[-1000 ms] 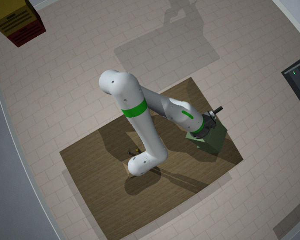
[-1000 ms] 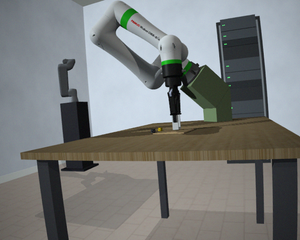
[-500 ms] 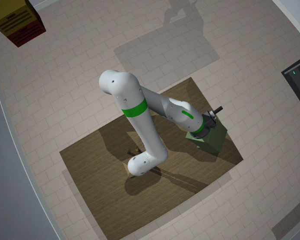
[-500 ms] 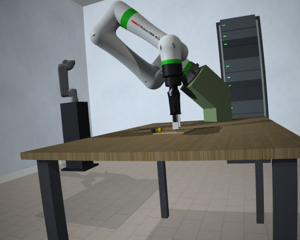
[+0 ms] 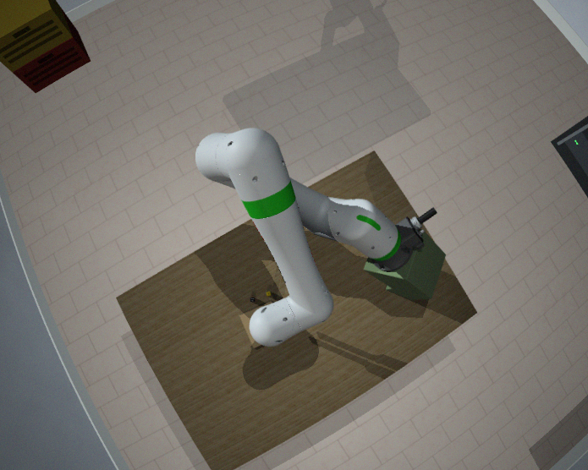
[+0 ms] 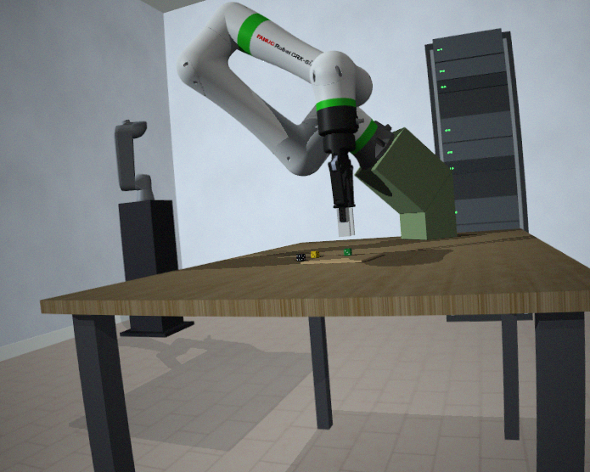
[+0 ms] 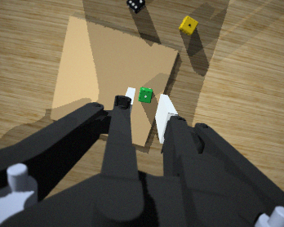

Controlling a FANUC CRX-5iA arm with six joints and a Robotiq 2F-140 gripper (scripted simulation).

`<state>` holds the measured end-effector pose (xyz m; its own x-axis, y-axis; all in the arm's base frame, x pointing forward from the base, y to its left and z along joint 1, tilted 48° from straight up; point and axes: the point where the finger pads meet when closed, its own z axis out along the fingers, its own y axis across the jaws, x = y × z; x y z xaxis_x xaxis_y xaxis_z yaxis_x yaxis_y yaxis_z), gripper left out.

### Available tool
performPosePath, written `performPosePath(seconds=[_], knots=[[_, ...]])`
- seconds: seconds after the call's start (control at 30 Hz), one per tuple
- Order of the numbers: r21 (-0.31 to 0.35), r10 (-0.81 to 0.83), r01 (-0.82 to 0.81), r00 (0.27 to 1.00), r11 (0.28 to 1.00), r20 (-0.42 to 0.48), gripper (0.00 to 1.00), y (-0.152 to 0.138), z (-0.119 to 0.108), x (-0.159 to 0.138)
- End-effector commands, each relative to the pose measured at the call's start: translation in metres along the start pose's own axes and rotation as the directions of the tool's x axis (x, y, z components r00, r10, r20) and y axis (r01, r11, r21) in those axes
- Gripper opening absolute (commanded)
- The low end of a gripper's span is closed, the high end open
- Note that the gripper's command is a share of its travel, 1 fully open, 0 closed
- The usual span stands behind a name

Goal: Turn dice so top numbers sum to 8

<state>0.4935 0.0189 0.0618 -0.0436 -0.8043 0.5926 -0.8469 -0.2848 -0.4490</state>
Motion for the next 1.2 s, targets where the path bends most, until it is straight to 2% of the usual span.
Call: performPosePath(seconds=[0.0, 0.17, 0.4, 0.43, 1.07, 1.13, 1.17], knots=[[-0.003, 0.0, 0.0, 1.0, 1.0, -0.002, 0.19, 0.0, -0.027, 0.0], [-0.003, 0.0, 0.0, 1.0, 1.0, -0.002, 0.19, 0.0, -0.044, 0.0], [-0.003, 0.0, 0.0, 1.0, 1.0, -0.002, 0.19, 0.0, -0.047, 0.0], [-0.003, 0.0, 0.0, 1.0, 1.0, -0.002, 1.0, 0.0, -0.047, 0.0], [-0.003, 0.0, 0.0, 1.0, 1.0, -0.002, 1.0, 0.0, -0.047, 0.0], [-0.005, 0.042, -0.042, 0.999, 0.999, -0.001, 1.0, -0.003, -0.046, 0.008], [-0.006, 0.115, -0.115, 0.993, 0.993, 0.001, 1.0, -0.009, -0.043, 0.02]])
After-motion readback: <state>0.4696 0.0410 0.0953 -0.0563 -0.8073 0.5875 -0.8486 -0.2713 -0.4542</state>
